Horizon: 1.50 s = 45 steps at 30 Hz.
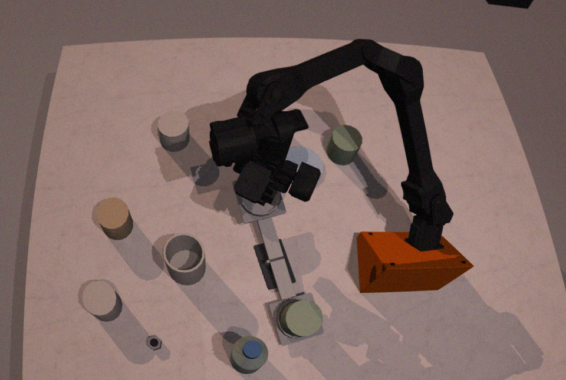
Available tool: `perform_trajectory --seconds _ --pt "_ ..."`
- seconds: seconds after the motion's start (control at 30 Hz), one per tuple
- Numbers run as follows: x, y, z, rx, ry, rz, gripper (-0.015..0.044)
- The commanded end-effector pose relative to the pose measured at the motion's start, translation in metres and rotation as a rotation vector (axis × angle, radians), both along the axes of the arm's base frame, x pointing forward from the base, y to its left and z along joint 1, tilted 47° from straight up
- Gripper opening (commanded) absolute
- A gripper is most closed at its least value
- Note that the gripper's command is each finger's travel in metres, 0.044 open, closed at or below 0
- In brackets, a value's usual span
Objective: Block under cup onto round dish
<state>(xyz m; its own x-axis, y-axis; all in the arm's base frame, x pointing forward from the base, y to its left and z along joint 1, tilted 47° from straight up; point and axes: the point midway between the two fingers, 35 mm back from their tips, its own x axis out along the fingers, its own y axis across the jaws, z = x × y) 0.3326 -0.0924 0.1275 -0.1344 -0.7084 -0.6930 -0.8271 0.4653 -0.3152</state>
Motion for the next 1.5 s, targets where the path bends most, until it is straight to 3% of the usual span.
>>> perform_trajectory --seconds 0.0,0.3,1.47 --pt "0.002 0.011 0.012 0.002 0.000 0.001 0.0000" --pt "0.001 0.027 0.034 0.001 0.004 0.009 0.0000" --pt "-0.113 -0.087 0.051 0.000 0.027 -0.012 0.0000"
